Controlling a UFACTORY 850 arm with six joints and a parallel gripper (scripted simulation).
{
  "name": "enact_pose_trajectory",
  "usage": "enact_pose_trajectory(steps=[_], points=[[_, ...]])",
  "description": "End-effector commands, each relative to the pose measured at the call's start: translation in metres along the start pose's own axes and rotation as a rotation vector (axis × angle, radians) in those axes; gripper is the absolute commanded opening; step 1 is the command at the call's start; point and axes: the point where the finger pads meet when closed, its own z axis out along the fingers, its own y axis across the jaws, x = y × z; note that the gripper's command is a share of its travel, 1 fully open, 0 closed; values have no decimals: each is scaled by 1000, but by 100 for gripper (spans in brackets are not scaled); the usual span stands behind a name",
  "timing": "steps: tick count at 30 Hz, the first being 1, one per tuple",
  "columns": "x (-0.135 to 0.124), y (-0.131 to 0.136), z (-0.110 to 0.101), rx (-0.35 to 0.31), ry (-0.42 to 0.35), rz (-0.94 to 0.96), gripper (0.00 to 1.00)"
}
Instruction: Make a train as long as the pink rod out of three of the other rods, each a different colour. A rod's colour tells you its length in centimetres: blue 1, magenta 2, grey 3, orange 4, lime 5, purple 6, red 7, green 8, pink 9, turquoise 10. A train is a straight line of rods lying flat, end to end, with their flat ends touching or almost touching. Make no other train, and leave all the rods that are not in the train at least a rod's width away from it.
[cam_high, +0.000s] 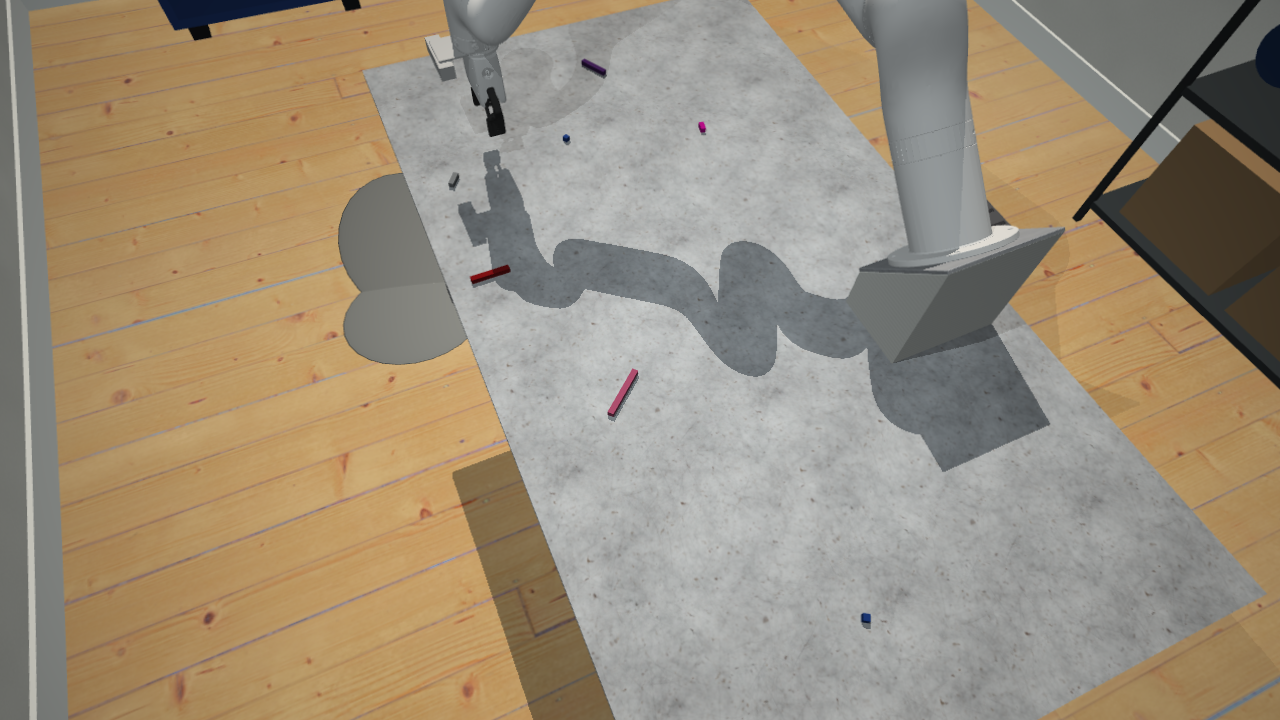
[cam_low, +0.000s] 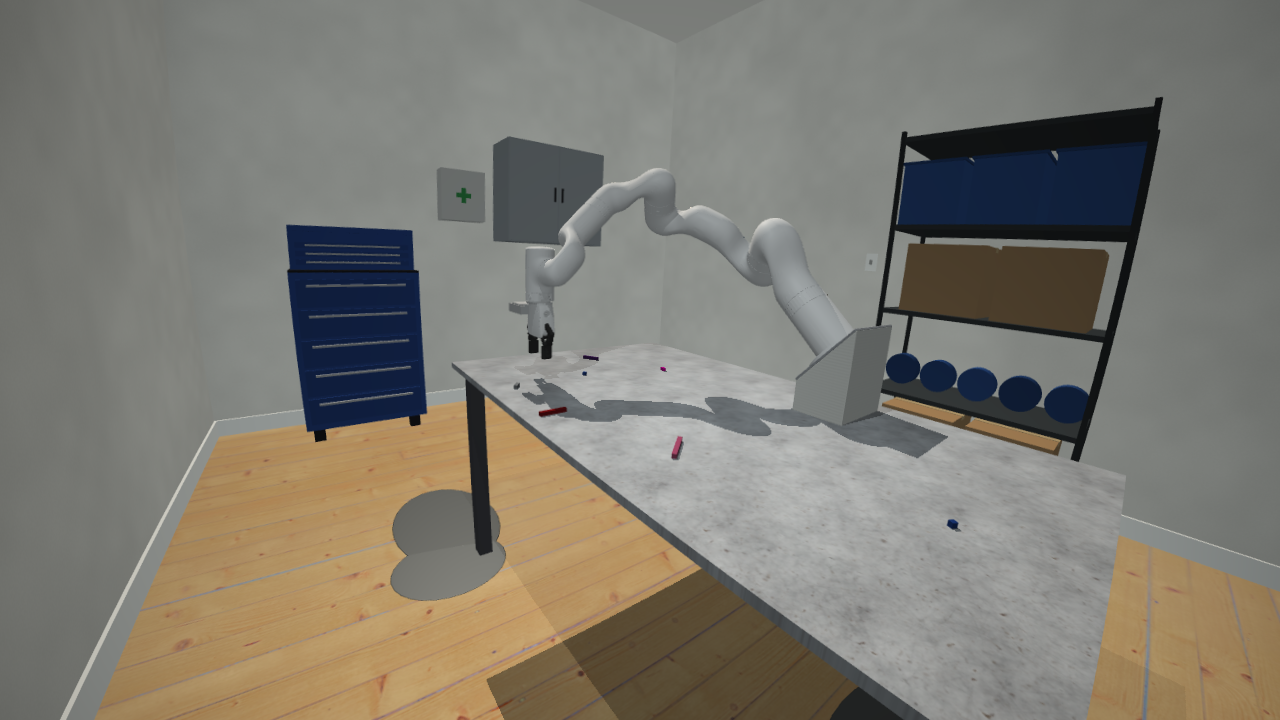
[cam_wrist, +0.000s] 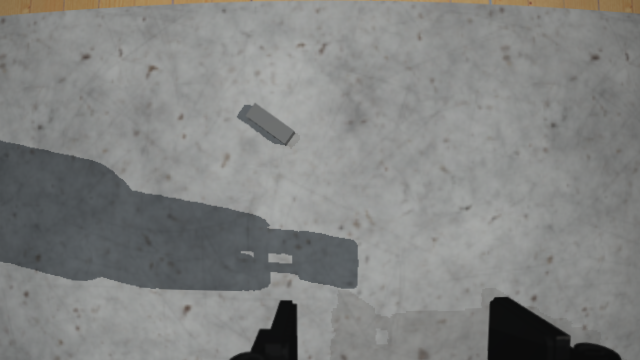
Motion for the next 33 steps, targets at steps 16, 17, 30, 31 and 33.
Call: enact_pose_trajectory(steps=[16,17,30,31,33], points=[[13,-40,2,5,-2,3,100],[14,-43,2,5,-2,3,100],[34,-139,3,8,-5,4,100],[35,-147,3,7,-5,3,100],[37,-163,3,7,-5,3,100]])
